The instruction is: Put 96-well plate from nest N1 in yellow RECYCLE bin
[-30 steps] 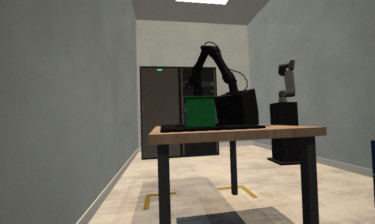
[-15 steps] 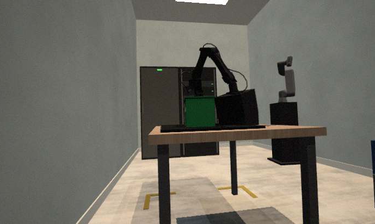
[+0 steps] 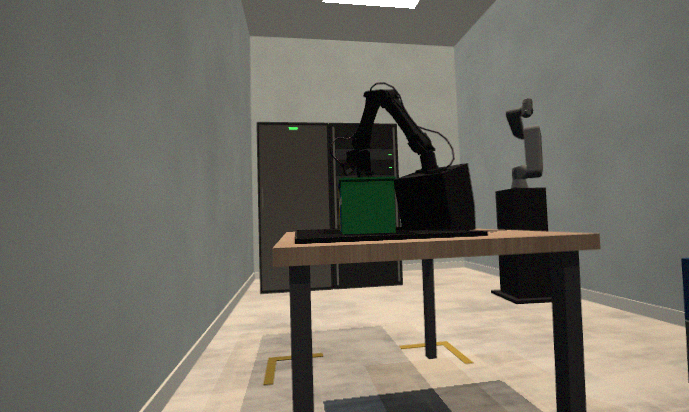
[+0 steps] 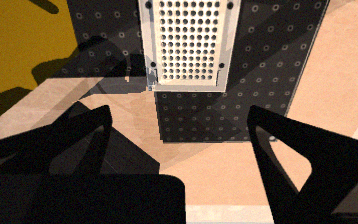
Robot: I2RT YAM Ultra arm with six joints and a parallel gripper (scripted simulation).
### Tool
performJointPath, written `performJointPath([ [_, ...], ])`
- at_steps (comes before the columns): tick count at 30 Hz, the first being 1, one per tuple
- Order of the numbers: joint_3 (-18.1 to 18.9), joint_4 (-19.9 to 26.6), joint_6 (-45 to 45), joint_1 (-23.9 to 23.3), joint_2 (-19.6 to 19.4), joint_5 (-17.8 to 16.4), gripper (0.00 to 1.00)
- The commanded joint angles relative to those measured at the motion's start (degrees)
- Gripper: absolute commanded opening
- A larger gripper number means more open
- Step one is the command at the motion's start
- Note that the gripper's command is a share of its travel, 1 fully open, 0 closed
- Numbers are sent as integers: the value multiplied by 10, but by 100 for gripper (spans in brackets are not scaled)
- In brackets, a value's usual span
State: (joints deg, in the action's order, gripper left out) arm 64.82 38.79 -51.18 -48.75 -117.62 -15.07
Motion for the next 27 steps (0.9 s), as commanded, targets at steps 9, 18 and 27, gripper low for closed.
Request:
performJointPath([
  [9,-2,-49,11,6,-25,-4,100],
  [18,-16,-73,15,8,-34,-4,100],
  [27,-27,-108,24,13,-62,-4,100],
])
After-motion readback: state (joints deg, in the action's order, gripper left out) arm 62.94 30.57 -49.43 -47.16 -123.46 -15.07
